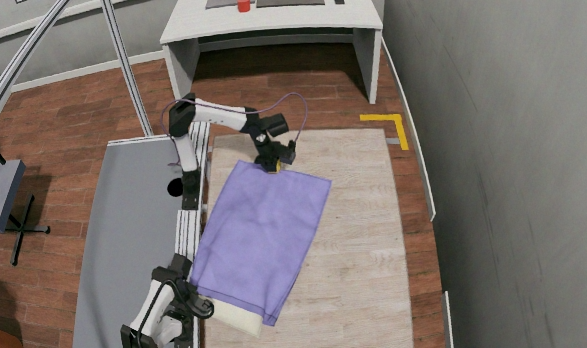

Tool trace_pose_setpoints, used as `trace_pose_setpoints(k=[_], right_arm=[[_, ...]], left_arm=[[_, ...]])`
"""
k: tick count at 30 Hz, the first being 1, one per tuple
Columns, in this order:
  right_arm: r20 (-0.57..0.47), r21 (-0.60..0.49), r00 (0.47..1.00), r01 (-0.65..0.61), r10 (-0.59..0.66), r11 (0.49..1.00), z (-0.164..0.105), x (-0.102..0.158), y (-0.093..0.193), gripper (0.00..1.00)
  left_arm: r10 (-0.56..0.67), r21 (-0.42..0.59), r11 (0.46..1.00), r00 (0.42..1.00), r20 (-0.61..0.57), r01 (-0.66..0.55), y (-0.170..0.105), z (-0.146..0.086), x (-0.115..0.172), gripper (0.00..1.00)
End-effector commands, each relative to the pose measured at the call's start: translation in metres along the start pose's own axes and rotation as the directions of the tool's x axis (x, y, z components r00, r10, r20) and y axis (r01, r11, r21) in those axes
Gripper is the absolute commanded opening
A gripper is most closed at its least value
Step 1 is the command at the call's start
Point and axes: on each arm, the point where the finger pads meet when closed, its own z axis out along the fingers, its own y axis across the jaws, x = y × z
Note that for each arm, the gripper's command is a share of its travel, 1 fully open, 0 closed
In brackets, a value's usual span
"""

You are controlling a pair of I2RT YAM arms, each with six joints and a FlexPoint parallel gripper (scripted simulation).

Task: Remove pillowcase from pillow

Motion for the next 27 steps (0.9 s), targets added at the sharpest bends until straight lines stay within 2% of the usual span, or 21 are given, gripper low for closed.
trace_pose_setpoints(k=[1, 3, 27], right_arm=[[0.0, -0.029, 1.0, -0.003, 0.003, 1.0, -0.007, 0.0, 0.007, 0.0], [0.0, -0.029, 1.0, -0.003, 0.003, 1.0, -0.007, 0.0, 0.007, 0.0], [0.0, -0.028, 1.0, -0.003, 0.003, 1.0, -0.007, 0.0, 0.007, 0.0]], left_arm=[[0.007, -0.005, 1.0, 0.999, 0.039, -0.007, -0.002, -0.013, -0.011, 0.0], [0.005, 0.0, 1.0, 0.999, 0.032, -0.005, -0.003, -0.011, -0.009, 0.0], [0.008, -0.021, 1.0, 0.999, 0.043, -0.007, -0.005, -0.062, -0.027, 0.0]])
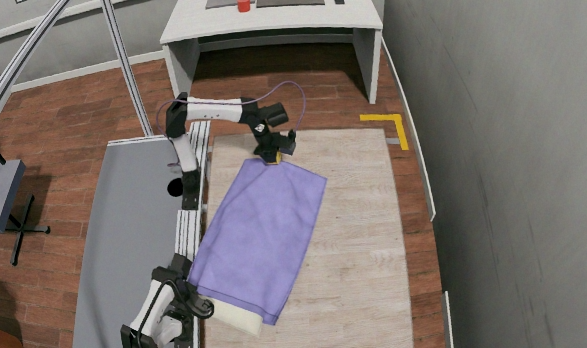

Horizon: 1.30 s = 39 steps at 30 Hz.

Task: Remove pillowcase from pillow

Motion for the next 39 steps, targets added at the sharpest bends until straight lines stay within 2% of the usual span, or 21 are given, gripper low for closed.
trace_pose_setpoints(k=[1, 15, 22, 24, 29, 39], right_arm=[[0.001, -0.012, 1.0, 0.002, -0.002, 1.0, -0.004, 0.0, 0.003, 0.0], [0.001, -0.018, 1.0, -0.003, 0.003, 1.0, -0.007, -0.001, 0.004, 0.0], [0.001, -0.018, 1.0, -0.003, 0.003, 1.0, -0.007, -0.001, 0.004, 0.0], [0.001, -0.018, 1.0, -0.003, 0.003, 1.0, -0.007, -0.001, 0.004, 0.0], [0.001, -0.018, 1.0, -0.003, 0.003, 1.0, -0.007, -0.001, 0.004, 0.0], [0.001, -0.018, 1.0, -0.003, 0.003, 1.0, -0.007, -0.001, 0.004, 0.0]], left_arm=[[0.006, -0.013, 1.0, 1.0, 0.024, -0.005, -0.001, -0.018, -0.007, 0.0], [0.007, -0.026, 1.0, 1.0, 0.03, -0.006, -0.004, -0.052, -0.021, 0.0], [-0.007, -0.013, 1.0, 1.0, 0.002, 0.007, 0.0, -0.051, -0.023, 0.0], [-0.001, -0.023, 1.0, 1.0, 0.019, 0.001, -0.001, -0.057, -0.024, 0.0], [0.001, -0.029, 1.0, 1.0, 0.03, 0.0, 0.003, -0.054, -0.029, 0.0], [-0.006, -0.022, 1.0, 1.0, 0.013, 0.007, 0.002, -0.054, -0.024, 0.0]])
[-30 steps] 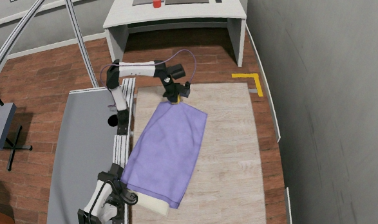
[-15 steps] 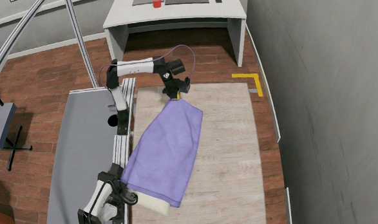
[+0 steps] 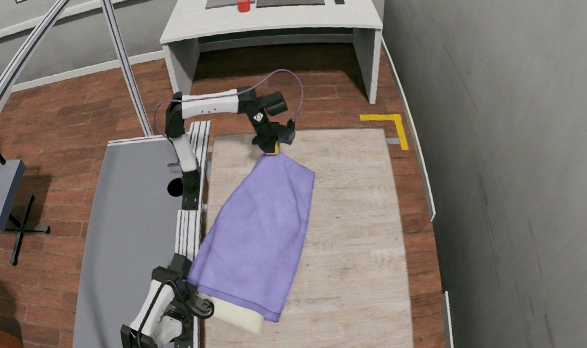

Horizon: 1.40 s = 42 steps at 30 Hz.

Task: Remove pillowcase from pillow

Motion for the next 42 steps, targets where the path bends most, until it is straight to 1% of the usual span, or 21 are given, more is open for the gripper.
trace_pose_setpoints(k=[1, 6, 8, 9, 12, 13, 14, 16, 20, 24, 26, 27, 29, 30, 32, 34, 36, 40, 42], right_arm=[[0.002, -0.013, 1.0, -0.003, 0.003, 1.0, -0.007, -0.001, 0.003, 0.0], [0.002, -0.013, 1.0, -0.003, 0.003, 1.0, -0.007, -0.001, 0.003, 0.0], [0.002, -0.013, 1.0, -0.003, 0.003, 1.0, -0.007, -0.001, 0.003, 0.0], [0.002, -0.013, 1.0, -0.003, 0.003, 1.0, -0.007, -0.001, 0.003, 0.0], [0.002, -0.013, 1.0, -0.003, 0.003, 1.0, -0.007, -0.001, 0.003, 0.0], [0.002, -0.013, 1.0, -0.003, 0.003, 1.0, -0.007, -0.001, 0.003, 0.0], [0.002, -0.013, 1.0, -0.003, 0.003, 1.0, -0.007, -0.001, 0.003, 0.0], [0.002, -0.013, 1.0, -0.003, 0.003, 1.0, -0.007, -0.001, 0.003, 0.0], [0.002, -0.013, 1.0, -0.003, 0.003, 1.0, -0.007, -0.001, 0.003, 0.0], [0.002, -0.013, 1.0, -0.003, 0.003, 1.0, -0.007, -0.001, 0.003, 0.0], [0.002, -0.013, 1.0, -0.003, 0.003, 1.0, -0.007, -0.001, 0.003, 0.0], [0.002, -0.013, 1.0, -0.003, 0.003, 1.0, -0.007, -0.001, 0.003, 0.0], [0.002, -0.013, 1.0, -0.003, 0.003, 1.0, -0.007, -0.001, 0.003, 0.0], [0.002, -0.013, 1.0, -0.003, 0.003, 1.0, -0.007, -0.001, 0.003, 0.0], [0.002, -0.013, 1.0, -0.003, 0.003, 1.0, -0.007, -0.001, 0.003, 0.0], [0.002, -0.013, 1.0, -0.003, 0.003, 1.0, -0.007, -0.001, 0.003, 0.0], [0.002, -0.013, 1.0, -0.003, 0.003, 1.0, -0.007, -0.001, 0.003, 0.0], [0.002, -0.013, 1.0, -0.003, 0.003, 1.0, -0.007, -0.001, 0.003, 0.0], [-0.002, -0.012, 1.0, -0.003, 0.003, 1.0, -0.007, 0.0, 0.003, 0.0]], left_arm=[[-0.003, -0.028, 1.0, 1.0, 0.023, 0.004, 0.008, -0.006, -0.008, 0.0], [-0.01, -0.02, 1.0, 1.0, 0.006, 0.01, 0.008, -0.003, -0.005, 0.0], [-0.003, -0.032, 0.999, 1.0, 0.028, 0.004, 0.008, -0.007, -0.008, 0.0], [0.014, -0.055, 0.998, 0.997, 0.074, -0.01, 0.005, -0.019, -0.016, 0.0], [0.02, -0.059, 0.998, 0.996, 0.082, -0.015, 0.004, -0.019, -0.019, 0.0], [0.004, -0.071, 0.997, 0.996, 0.09, 0.002, 0.01, -0.02, -0.019, 0.0], [0.008, -0.091, 0.996, 0.994, 0.113, 0.002, 0.014, -0.025, -0.024, 0.0], [0.019, -0.099, 0.995, 0.992, 0.129, -0.006, 0.011, -0.025, -0.03, 0.0], [0.025, -0.141, 0.99, 0.983, 0.18, 0.001, 0.018, -0.034, -0.042, 0.0], [0.041, -0.168, 0.986, 0.973, 0.225, -0.002, 0.018, -0.042, -0.054, 0.0], [0.038, -0.189, 0.982, 0.968, 0.249, 0.01, 0.024, -0.048, -0.058, 0.0], [0.047, -0.192, 0.981, 0.965, 0.258, 0.003, 0.021, -0.049, -0.062, 0.0], [0.047, -0.192, 0.981, 0.965, 0.258, 0.003, 0.021, -0.049, -0.062, 0.0], [0.037, -0.193, 0.981, 0.966, 0.254, 0.013, 0.026, -0.045, -0.062, 0.0], [0.057, -0.208, 0.978, 0.955, 0.292, 0.005, 0.021, -0.057, -0.069, 0.0], [0.056, -0.227, 0.974, 0.946, 0.318, 0.018, 0.026, -0.064, -0.074, 0.0], [0.067, -0.232, 0.973, 0.94, 0.334, 0.013, 0.023, -0.066, -0.079, 0.0], [0.061, -0.256, 0.966, 0.926, 0.372, 0.039, 0.03, -0.075, -0.087, 0.0], [0.076, -0.263, 0.964, 0.916, 0.395, 0.034, 0.025, -0.081, -0.093, 0.0]])
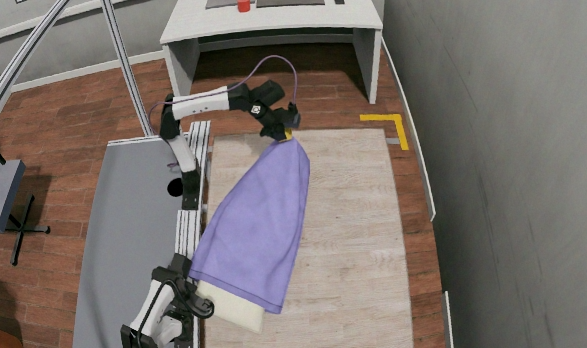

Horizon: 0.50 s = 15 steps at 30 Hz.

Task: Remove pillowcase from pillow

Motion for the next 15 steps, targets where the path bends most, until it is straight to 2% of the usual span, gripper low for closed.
trace_pose_setpoints(k=[1, 5, 7, 15], right_arm=[[-0.002, -0.005, 1.0, -0.003, 0.003, 1.0, -0.007, 0.0, 0.002, 0.0], [-0.002, -0.005, 1.0, -0.003, 0.003, 1.0, -0.007, 0.0, 0.002, 0.0], [-0.002, -0.005, 1.0, -0.003, 0.003, 1.0, -0.007, 0.0, 0.002, 0.0], [-0.002, -0.005, 1.0, -0.003, 0.003, 1.0, -0.007, 0.0, 0.002, 0.0]], left_arm=[[0.017, -0.099, 0.995, 0.988, 0.151, -0.002, 0.015, -0.025, -0.04, 0.0], [0.003, -0.11, 0.994, 0.988, 0.152, 0.014, 0.022, -0.021, -0.041, 0.0], [0.011, -0.131, 0.991, 0.981, 0.193, 0.015, 0.023, -0.034, -0.048, 0.0], [0.022, -0.152, 0.988, 0.963, 0.27, 0.02, 0.021, -0.046, -0.071, 0.0]])
